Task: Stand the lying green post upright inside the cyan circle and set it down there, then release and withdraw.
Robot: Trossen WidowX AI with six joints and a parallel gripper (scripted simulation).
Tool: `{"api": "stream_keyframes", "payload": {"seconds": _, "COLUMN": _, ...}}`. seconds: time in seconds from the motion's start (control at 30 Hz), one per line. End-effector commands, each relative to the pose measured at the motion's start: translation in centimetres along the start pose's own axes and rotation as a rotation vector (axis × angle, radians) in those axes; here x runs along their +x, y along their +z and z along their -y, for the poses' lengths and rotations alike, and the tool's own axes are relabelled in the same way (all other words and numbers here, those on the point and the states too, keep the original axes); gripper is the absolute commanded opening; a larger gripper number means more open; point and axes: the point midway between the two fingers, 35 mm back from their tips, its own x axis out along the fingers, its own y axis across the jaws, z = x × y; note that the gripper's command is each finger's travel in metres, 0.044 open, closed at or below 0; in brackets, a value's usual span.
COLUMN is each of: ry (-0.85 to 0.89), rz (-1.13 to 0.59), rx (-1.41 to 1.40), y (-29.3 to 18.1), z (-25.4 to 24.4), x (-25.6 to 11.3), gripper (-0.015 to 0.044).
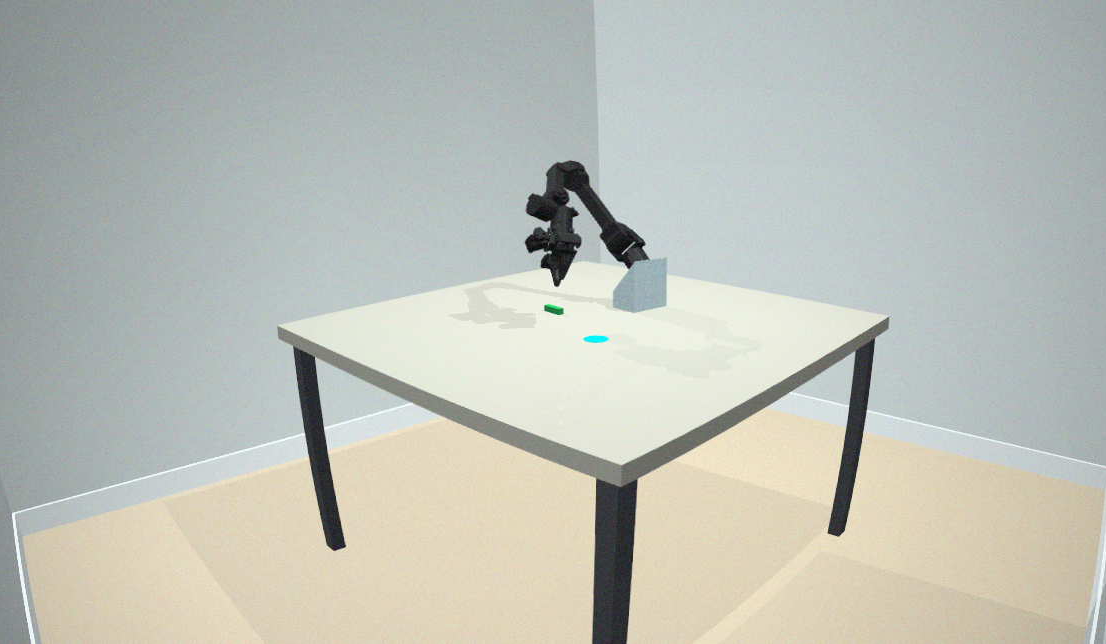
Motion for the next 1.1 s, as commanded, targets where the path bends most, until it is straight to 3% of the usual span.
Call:
{"api": "stream_keyframes", "payload": {"seconds": 0.0, "ry": -0.201, "rz": -0.272, "rx": -1.019, "y": -1.4, "z": 5.5, "x": -3.7, "gripper": 0.0232}}
{"api": "stream_keyframes", "payload": {"seconds": 0.47, "ry": -0.163, "rz": -0.653, "rx": -1.912, "y": -1.8, "z": 10.1, "x": -8.4, "gripper": 0.0232}}
{"api": "stream_keyframes", "payload": {"seconds": 1.07, "ry": -0.161, "rz": -0.659, "rx": -1.925, "y": -1.8, "z": 10.2, "x": -8.4, "gripper": 0.0232}}
